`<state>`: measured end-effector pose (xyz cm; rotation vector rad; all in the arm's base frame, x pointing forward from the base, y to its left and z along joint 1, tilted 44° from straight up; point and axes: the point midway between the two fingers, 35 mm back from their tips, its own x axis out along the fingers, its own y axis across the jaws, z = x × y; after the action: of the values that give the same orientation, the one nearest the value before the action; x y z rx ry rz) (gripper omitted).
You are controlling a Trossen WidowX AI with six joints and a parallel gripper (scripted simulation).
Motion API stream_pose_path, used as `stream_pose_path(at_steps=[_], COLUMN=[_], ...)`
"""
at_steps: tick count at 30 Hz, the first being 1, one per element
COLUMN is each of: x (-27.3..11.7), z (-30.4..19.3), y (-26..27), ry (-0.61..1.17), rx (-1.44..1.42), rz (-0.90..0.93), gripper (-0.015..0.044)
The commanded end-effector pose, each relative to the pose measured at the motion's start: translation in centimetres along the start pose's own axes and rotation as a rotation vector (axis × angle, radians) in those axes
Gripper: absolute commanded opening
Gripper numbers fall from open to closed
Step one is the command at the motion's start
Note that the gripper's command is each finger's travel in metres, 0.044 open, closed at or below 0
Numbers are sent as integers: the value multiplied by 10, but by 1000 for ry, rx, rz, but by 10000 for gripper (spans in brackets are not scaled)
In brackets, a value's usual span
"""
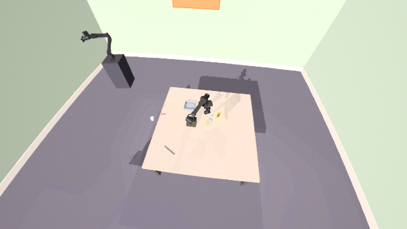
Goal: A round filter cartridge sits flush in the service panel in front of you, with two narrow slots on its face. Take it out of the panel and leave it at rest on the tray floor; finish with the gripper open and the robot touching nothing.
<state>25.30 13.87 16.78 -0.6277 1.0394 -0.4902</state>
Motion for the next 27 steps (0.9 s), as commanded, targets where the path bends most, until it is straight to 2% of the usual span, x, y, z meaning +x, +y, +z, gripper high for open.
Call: stream_pose_path(at_steps=[1,13,15,27], x=[1,11,9,-9], z=[2,1,-2,-44], y=[20,77,68,148], ry=[7,21,24,76], rx=[10,43,6,-401], rz=[0,-5,3,249], gripper=[0,0,0,0])
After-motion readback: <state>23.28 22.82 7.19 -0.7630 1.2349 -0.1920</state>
